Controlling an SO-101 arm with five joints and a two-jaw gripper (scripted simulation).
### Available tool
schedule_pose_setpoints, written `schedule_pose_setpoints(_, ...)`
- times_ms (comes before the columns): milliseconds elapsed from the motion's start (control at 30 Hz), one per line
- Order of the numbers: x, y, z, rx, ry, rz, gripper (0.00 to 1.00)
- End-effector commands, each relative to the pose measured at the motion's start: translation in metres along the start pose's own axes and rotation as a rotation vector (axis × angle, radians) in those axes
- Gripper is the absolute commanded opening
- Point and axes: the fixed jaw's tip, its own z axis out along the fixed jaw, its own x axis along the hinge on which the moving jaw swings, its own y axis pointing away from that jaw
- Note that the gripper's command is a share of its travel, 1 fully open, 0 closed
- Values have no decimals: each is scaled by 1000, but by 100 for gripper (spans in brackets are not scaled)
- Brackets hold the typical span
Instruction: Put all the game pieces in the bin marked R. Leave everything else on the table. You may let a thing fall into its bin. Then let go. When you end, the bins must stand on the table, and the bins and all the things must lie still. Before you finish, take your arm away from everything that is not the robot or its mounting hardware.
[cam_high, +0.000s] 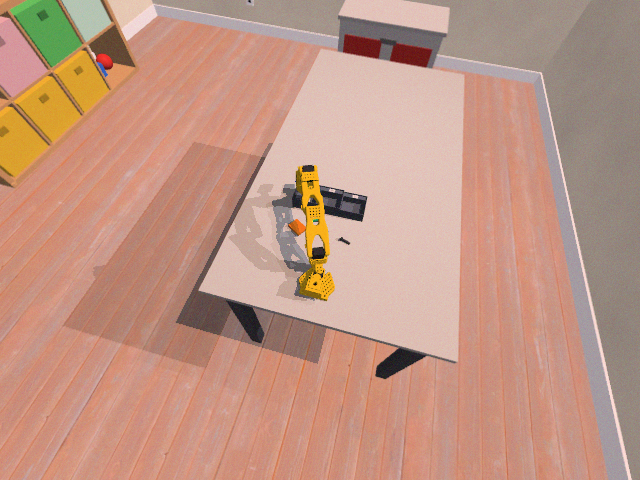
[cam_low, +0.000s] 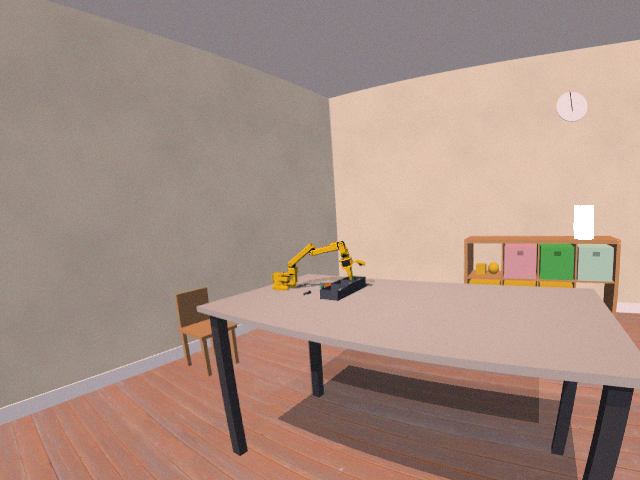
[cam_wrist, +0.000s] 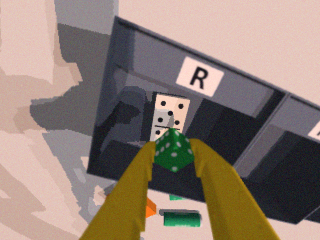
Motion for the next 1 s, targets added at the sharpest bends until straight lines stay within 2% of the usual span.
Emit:
schedule_pose_setpoints(0, -12, 3, -14, -4, -83, -2, 0)
schedule_pose_setpoints(533, -12, 3, -10, -4, -83, -2, 1)
schedule_pose_setpoints(967, -12, 3, -10, -4, -83, -2, 10)
